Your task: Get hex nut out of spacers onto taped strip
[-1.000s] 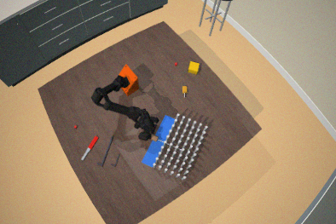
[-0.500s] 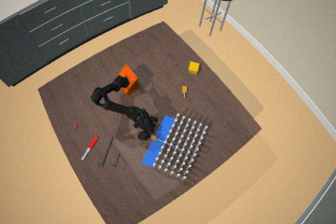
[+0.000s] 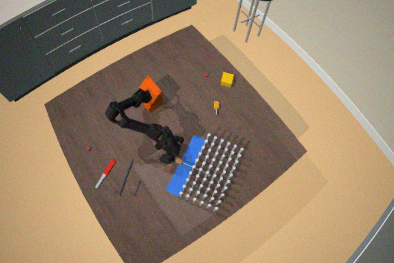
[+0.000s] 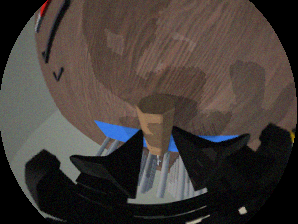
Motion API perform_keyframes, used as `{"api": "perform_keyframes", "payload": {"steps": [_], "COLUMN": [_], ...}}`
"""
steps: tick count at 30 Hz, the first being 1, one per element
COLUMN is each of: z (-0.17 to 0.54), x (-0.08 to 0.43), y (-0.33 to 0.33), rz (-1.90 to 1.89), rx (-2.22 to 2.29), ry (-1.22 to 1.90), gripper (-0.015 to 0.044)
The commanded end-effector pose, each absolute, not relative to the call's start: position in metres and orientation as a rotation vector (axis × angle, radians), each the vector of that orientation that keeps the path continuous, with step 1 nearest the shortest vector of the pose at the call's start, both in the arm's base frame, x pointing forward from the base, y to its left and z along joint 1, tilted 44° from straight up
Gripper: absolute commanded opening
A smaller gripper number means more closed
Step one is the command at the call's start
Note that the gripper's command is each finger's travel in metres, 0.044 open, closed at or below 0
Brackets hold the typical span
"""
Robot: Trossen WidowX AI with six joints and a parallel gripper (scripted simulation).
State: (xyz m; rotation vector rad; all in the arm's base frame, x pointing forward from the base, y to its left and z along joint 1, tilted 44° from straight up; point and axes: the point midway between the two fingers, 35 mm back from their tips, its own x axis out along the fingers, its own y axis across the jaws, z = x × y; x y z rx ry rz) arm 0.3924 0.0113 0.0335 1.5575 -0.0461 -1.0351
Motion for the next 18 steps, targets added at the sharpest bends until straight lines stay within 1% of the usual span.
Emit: {"api": "perform_keyframes", "payload": {"steps": [1, 18], "z": [0.0330, 0.0360], "x": [0.3897, 0.3812], "y": [0.0108, 0.0052], "rz": [-1.033, -1.034], "rx": [1.557, 1.556], "ry": [-0.036, -0.036], "gripper": [0.0000, 0.0000]}}
